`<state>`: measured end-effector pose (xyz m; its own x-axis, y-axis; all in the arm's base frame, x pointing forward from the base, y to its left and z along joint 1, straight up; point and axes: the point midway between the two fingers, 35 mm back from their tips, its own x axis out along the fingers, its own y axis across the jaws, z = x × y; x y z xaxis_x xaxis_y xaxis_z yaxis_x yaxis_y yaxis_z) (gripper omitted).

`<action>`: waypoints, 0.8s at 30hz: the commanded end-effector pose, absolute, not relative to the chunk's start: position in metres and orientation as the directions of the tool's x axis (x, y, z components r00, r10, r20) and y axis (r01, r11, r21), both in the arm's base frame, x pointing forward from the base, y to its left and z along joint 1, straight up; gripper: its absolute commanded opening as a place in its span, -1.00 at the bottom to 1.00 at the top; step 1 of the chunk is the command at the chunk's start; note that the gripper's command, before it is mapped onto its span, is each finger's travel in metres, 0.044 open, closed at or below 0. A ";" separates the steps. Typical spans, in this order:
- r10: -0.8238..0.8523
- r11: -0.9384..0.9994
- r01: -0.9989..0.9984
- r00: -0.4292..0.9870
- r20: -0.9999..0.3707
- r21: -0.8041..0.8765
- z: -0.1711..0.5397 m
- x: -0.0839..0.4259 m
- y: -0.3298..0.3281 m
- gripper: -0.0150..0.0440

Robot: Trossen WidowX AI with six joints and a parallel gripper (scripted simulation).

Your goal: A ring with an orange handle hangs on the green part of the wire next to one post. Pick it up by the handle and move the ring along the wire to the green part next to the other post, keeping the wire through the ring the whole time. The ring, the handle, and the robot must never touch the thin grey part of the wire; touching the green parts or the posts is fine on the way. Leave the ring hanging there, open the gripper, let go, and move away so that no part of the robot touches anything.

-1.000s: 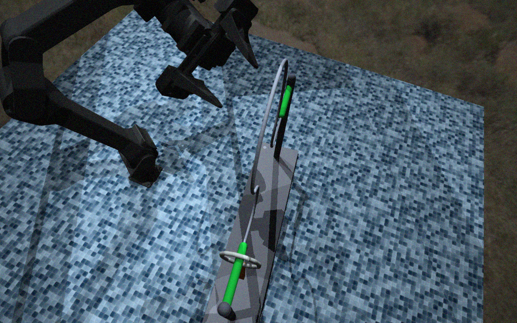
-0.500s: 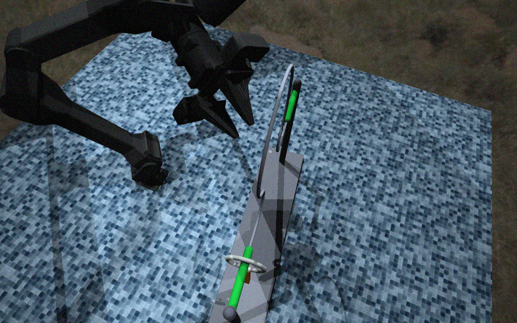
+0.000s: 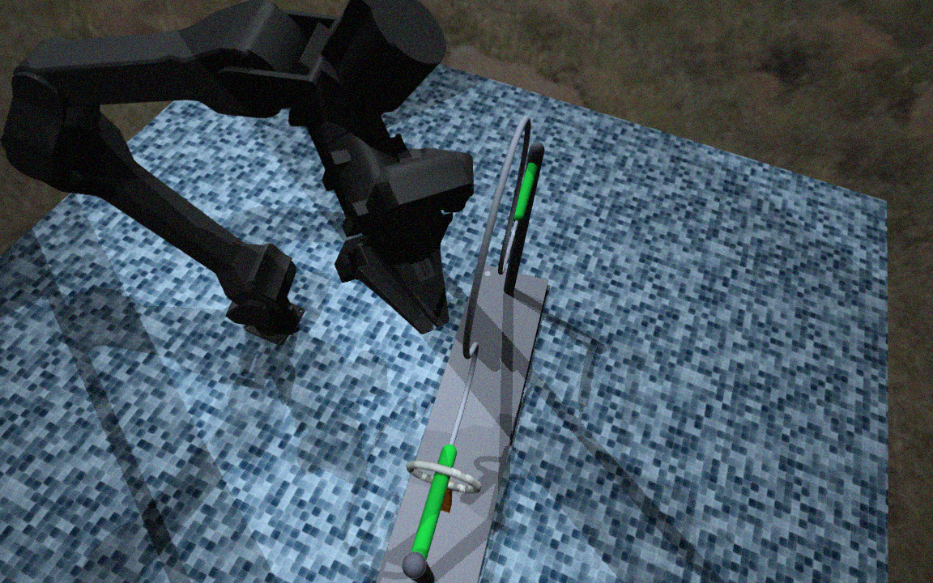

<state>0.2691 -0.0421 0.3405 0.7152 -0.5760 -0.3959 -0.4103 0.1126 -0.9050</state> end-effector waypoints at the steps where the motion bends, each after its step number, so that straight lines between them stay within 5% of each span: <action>1: -0.593 0.203 -0.333 0.707 -0.386 -0.921 0.340 0.274 -0.066 0.05; 24: -0.635 0.465 -0.081 0.664 -0.396 -0.882 0.248 0.289 -0.200 0.05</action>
<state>0.2903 -0.1771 0.2772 0.6689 -0.6414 -0.3758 -0.1000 0.4233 -0.9005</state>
